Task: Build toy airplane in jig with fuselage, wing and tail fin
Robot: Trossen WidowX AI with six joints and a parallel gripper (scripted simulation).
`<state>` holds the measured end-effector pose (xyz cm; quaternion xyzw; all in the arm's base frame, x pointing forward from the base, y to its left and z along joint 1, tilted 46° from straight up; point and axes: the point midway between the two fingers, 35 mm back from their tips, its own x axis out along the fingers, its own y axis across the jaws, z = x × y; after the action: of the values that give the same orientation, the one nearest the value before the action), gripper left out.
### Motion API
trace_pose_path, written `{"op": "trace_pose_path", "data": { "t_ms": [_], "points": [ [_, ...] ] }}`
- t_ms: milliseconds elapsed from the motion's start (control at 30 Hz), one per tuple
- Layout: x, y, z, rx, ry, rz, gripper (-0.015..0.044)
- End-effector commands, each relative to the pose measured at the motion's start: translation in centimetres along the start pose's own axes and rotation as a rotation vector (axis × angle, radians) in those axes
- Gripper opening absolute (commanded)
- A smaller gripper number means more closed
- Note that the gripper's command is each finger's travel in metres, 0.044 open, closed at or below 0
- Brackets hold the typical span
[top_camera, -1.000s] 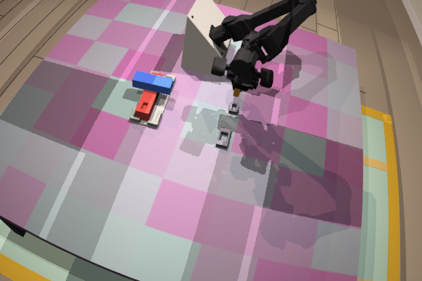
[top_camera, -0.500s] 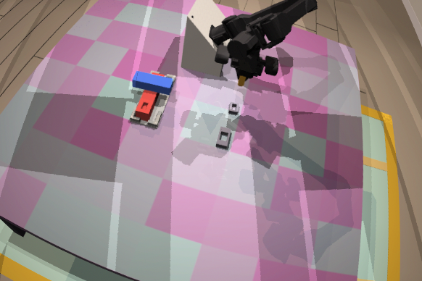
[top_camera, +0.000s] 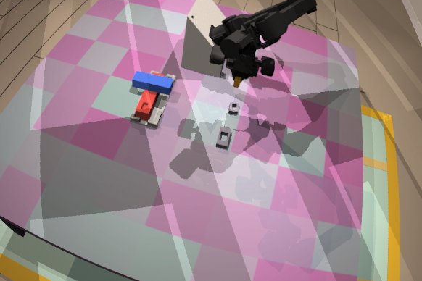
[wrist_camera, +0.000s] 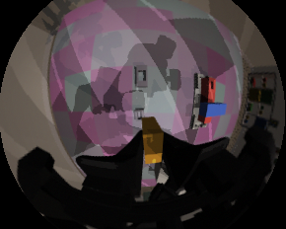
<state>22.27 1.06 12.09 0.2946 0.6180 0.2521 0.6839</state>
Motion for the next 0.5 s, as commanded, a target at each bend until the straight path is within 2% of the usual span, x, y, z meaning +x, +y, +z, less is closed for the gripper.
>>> {"op": "trace_pose_path", "data": {
  "t_ms": [0, 467],
  "points": [
    [-0.1, -1.0, 0.9, 0.002, 0.001, -0.005, 0.0000],
    [-0.1, -4.0, 3.3, 0.005, 0.000, -0.010, 0.0000]
  ]
}}
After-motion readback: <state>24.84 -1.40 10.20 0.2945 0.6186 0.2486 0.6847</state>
